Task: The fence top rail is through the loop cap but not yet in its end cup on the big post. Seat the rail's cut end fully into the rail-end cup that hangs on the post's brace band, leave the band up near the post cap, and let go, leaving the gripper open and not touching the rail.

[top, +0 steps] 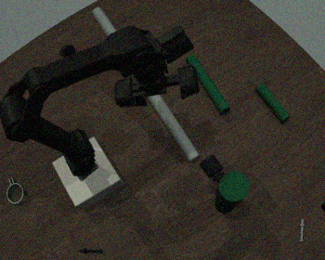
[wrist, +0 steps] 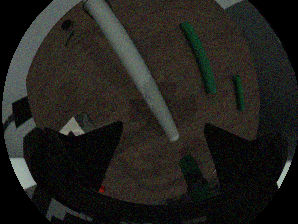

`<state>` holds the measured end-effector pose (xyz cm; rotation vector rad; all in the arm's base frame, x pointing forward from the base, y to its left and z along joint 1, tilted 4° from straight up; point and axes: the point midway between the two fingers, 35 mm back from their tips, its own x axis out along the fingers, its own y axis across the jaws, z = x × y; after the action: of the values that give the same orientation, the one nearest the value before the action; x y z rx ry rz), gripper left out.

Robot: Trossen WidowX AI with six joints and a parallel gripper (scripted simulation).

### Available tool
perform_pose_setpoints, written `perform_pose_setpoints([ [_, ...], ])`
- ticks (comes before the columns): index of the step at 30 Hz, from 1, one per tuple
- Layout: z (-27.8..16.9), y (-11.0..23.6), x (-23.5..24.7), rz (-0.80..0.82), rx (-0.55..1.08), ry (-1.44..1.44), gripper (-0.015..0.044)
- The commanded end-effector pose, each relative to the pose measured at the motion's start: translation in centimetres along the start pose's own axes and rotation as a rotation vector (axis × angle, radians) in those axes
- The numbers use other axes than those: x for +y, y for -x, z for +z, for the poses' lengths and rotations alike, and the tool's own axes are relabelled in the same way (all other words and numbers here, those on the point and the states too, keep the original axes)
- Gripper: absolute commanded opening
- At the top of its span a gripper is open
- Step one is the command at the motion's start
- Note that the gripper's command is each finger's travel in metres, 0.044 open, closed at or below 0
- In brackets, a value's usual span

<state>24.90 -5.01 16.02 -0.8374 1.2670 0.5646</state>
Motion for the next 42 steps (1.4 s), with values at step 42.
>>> perform_pose_setpoints([
  [42,0.4,-8.7,1.9,0.153,0.025,0.494,0.0440],
])
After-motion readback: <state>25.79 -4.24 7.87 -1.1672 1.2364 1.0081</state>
